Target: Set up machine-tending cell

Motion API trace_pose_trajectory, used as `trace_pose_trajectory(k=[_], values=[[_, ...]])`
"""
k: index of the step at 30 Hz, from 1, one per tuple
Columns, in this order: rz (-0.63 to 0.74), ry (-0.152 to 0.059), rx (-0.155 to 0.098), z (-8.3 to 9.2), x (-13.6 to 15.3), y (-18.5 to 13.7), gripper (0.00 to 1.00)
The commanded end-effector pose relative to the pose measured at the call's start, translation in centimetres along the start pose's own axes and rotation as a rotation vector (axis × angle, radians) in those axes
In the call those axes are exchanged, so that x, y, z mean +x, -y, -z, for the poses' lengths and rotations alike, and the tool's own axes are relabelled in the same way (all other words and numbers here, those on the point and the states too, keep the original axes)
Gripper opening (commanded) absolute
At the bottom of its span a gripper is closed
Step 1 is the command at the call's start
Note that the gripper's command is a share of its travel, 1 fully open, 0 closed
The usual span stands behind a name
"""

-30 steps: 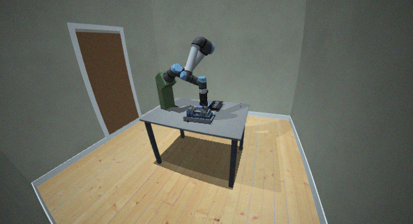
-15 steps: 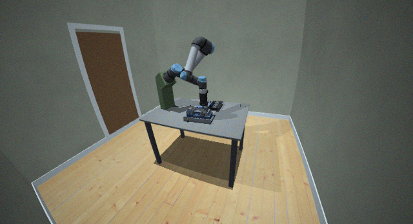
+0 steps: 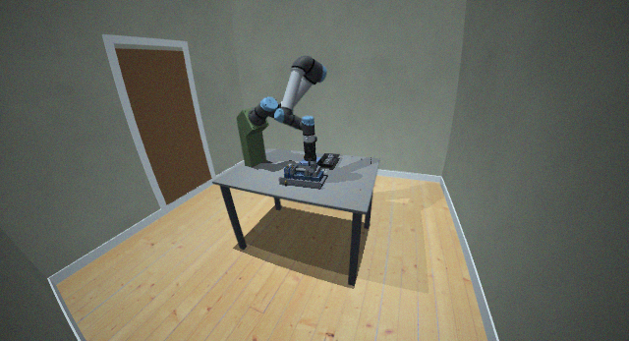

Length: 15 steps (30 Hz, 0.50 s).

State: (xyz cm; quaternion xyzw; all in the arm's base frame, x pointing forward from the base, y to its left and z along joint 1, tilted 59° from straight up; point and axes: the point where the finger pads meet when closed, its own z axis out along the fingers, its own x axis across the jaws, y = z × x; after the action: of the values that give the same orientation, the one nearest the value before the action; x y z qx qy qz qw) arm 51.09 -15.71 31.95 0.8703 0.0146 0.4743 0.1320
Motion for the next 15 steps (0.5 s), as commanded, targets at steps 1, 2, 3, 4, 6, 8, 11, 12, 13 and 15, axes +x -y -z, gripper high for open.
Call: trace_pose_trajectory(k=[1,2,3,4,6,8,11,12,13,15], values=[[0.001,-0.001,0.0,0.03,0.06,0.03,0.0],[0.001,-0.001,0.0,0.03,0.06,0.05,0.0],[0.001,-0.001,0.0,0.03,0.07,0.06,0.0],[0.001,-0.001,0.0,0.03,0.07,0.08,0.0],[0.001,-0.001,0.0,0.03,0.09,0.11,0.0],[0.001,-0.001,0.0,0.03,0.1,0.16,0.0],[0.001,-0.001,0.0,0.03,0.12,0.2,0.0],[0.001,-0.001,0.0,0.03,0.12,0.2,0.0],[0.001,-0.001,0.0,0.03,0.13,0.22,0.0],[0.001,-0.001,0.0,0.03,0.15,0.27,0.0]])
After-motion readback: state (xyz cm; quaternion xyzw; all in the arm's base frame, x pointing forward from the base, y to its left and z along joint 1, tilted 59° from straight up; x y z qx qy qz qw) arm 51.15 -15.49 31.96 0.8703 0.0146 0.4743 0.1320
